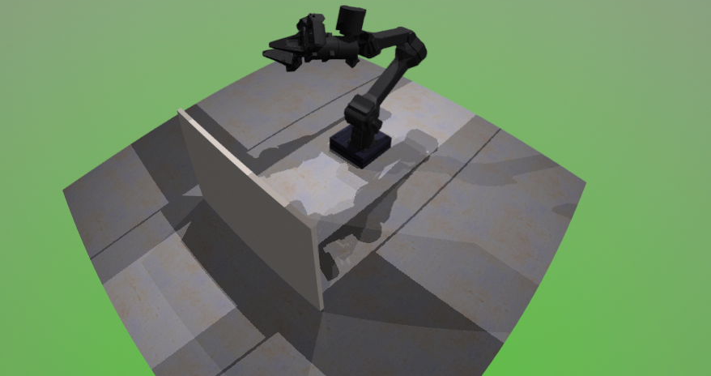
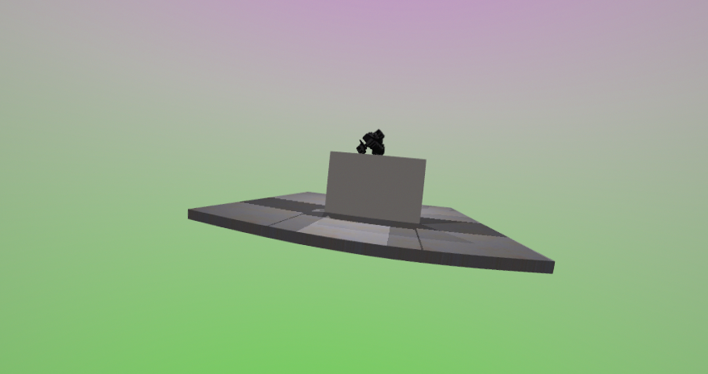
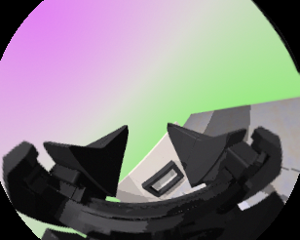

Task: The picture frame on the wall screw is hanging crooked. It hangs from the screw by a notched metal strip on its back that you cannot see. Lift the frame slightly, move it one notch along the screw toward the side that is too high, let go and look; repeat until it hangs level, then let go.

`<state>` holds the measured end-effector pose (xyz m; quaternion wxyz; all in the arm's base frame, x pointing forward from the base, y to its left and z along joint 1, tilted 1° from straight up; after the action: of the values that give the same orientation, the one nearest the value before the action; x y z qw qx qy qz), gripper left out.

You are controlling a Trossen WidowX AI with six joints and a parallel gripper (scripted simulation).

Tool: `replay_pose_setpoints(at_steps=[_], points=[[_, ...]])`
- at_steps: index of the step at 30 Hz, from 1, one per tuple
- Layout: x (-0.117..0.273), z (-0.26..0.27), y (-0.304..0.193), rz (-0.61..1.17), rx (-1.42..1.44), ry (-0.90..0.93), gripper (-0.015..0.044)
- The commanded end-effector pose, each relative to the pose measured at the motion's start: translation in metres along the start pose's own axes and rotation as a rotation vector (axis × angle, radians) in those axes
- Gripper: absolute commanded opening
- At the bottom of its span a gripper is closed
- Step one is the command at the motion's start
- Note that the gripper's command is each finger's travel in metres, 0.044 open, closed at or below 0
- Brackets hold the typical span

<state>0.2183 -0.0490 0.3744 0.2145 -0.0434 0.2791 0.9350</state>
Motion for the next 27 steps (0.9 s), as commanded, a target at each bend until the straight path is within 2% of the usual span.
replay_pose_setpoints(at_steps=[1,13,27], points=[[0.041,-0.037,-0.048,0.202,-0.434,-0.024,0.0260],[0.086,-0.094,-0.114,0.434,-0.973,-0.193,0.0260],[0.088,-0.096,-0.116,0.440,-0.989,-0.200,0.0260]])
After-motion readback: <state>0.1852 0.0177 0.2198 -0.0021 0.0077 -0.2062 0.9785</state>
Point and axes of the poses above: the point midway between the two fingers, 35 mm back from their tips, its own x axis back along the fingers, its own z axis across the jaws, y = z × x, the point moved 1 cm from there along x, back along the fingers, and after that the axes turned 15 degrees about -x, right-handed, at the moved point
